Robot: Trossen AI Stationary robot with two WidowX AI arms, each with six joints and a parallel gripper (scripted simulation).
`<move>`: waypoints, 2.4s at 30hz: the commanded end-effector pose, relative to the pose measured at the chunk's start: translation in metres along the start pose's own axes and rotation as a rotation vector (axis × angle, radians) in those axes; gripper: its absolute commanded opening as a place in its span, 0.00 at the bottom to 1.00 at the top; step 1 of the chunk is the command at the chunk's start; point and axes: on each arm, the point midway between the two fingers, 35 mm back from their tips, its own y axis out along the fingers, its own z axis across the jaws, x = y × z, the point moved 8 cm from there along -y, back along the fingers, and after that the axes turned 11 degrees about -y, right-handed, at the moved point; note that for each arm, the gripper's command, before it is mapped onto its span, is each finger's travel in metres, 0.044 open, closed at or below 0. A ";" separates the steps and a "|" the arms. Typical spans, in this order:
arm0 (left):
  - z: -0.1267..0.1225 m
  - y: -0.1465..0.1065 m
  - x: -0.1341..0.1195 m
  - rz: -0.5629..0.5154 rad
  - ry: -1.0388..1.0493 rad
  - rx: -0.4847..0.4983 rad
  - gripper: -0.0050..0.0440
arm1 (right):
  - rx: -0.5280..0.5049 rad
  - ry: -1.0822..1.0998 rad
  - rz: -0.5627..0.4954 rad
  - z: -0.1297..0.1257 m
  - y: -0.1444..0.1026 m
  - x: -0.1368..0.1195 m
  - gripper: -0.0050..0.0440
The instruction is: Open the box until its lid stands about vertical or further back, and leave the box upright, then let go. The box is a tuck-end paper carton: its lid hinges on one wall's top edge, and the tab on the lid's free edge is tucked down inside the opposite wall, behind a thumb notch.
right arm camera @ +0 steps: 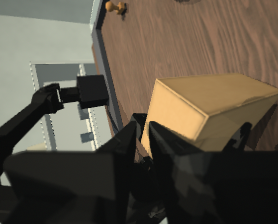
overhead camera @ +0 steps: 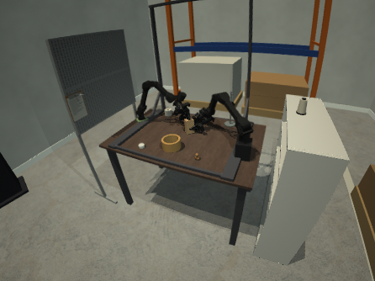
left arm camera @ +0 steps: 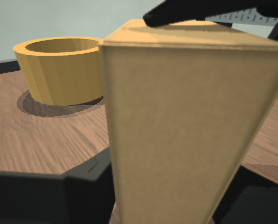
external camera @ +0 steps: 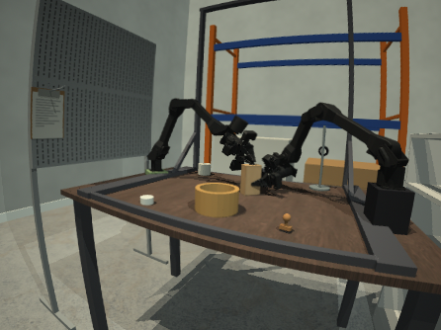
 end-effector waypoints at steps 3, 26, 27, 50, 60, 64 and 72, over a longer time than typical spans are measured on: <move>-0.009 -0.003 0.012 0.001 -0.031 -0.010 0.56 | 0.008 0.007 0.003 0.003 -0.002 0.001 0.20; -0.009 -0.003 0.012 0.001 -0.031 -0.010 0.56 | 0.025 0.014 0.003 0.020 -0.011 0.003 0.20; -0.009 -0.003 0.012 0.001 -0.031 -0.010 0.56 | 0.025 0.014 0.003 0.020 -0.011 0.004 0.20; -0.009 -0.003 0.012 0.001 -0.031 -0.010 0.56 | 0.024 0.014 0.003 0.010 -0.019 0.001 0.20; -0.009 -0.003 0.012 0.001 -0.031 -0.010 0.56 | 0.023 0.014 0.004 0.007 -0.028 0.000 0.20; -0.009 -0.003 0.012 0.001 -0.031 -0.010 0.56 | 0.023 0.014 0.004 0.006 -0.030 0.000 0.20; -0.009 -0.003 0.012 0.001 -0.031 -0.010 0.56 | 0.023 0.014 0.004 0.003 -0.037 0.000 0.20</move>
